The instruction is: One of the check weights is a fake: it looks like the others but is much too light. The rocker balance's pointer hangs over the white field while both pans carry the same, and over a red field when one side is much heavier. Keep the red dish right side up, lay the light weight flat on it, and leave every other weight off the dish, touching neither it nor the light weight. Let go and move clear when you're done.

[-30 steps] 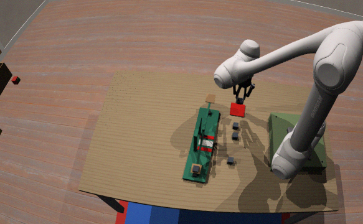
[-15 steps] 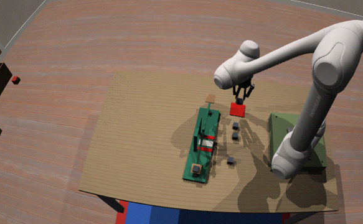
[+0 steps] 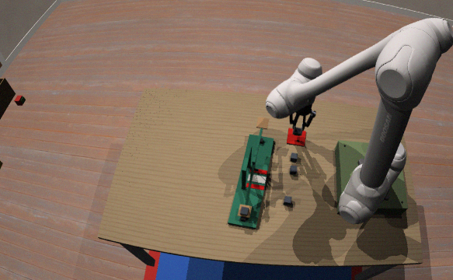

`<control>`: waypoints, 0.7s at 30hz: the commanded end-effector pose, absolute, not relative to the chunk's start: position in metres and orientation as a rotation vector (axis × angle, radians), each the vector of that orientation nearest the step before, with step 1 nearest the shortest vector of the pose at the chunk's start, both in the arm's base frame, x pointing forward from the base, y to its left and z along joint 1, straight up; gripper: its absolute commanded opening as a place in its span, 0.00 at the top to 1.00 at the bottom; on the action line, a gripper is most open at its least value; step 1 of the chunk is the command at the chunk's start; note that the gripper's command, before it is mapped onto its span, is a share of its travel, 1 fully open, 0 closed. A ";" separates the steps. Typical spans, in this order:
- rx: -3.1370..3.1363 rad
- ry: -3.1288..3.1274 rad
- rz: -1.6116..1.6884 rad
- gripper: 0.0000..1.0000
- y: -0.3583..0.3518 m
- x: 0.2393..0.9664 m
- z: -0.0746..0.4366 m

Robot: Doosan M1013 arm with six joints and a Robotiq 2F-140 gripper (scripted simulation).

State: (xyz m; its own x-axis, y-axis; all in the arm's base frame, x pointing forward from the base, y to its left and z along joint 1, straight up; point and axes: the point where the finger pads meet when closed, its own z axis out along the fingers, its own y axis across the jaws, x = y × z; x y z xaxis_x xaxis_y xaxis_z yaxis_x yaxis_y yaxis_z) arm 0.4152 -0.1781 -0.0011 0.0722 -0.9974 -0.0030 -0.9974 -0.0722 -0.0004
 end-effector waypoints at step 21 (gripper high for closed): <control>-2.299 2.134 -0.002 0.76 -0.179 0.416 -0.029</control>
State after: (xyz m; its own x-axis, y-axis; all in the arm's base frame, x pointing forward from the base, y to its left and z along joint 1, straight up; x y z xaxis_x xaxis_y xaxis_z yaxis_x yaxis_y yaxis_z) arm 0.4165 -0.1789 -0.0273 0.0725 -0.9974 -0.0025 -0.9974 -0.0725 -0.0007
